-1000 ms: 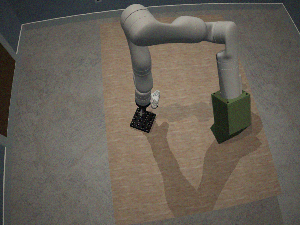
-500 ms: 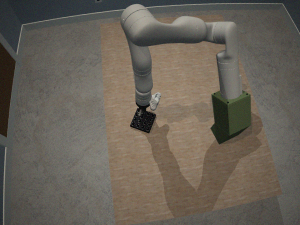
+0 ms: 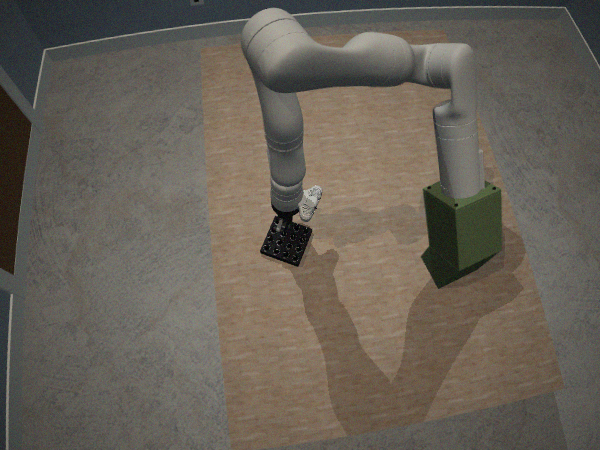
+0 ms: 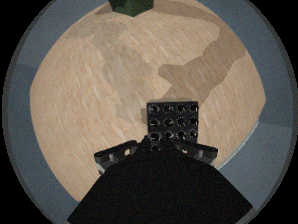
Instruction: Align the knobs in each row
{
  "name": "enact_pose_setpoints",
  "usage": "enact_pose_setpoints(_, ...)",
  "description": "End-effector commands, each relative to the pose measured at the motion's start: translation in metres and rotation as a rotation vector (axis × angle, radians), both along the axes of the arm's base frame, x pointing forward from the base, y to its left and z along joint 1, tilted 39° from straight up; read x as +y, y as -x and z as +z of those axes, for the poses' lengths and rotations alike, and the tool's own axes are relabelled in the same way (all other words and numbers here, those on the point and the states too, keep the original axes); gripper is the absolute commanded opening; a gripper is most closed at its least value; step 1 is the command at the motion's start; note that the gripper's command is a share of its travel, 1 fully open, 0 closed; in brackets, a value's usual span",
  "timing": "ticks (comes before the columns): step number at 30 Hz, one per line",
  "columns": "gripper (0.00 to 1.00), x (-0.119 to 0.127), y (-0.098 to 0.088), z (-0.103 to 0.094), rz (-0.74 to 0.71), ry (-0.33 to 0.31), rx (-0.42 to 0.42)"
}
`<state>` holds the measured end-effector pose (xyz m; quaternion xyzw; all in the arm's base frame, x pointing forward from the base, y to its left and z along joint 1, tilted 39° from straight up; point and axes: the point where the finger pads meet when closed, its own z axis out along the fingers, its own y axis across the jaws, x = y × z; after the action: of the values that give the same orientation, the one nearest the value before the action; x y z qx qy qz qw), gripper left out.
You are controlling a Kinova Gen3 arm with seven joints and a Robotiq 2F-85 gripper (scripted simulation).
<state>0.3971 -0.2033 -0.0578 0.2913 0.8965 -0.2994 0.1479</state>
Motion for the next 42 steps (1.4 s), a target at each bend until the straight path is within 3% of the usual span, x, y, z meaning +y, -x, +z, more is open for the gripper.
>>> enact_pose_setpoints(1,0.08,0.0004,-0.0004,0.0002,0.001,0.0,-0.001)
enact_pose_setpoints(11,0.08,0.0004,-0.0004,0.0002,0.001,0.0,-0.001)
enact_pose_setpoints(12,0.19,0.0004,-0.0004,0.0002,0.001,0.0,-0.001)
enact_pose_setpoints(33,0.19,0.0006,-0.0004,0.0004,0.001,0.0,-0.001)
enact_pose_setpoints(42,0.19,0.0074,0.0006,0.0089,0.001,0.0,-0.001)
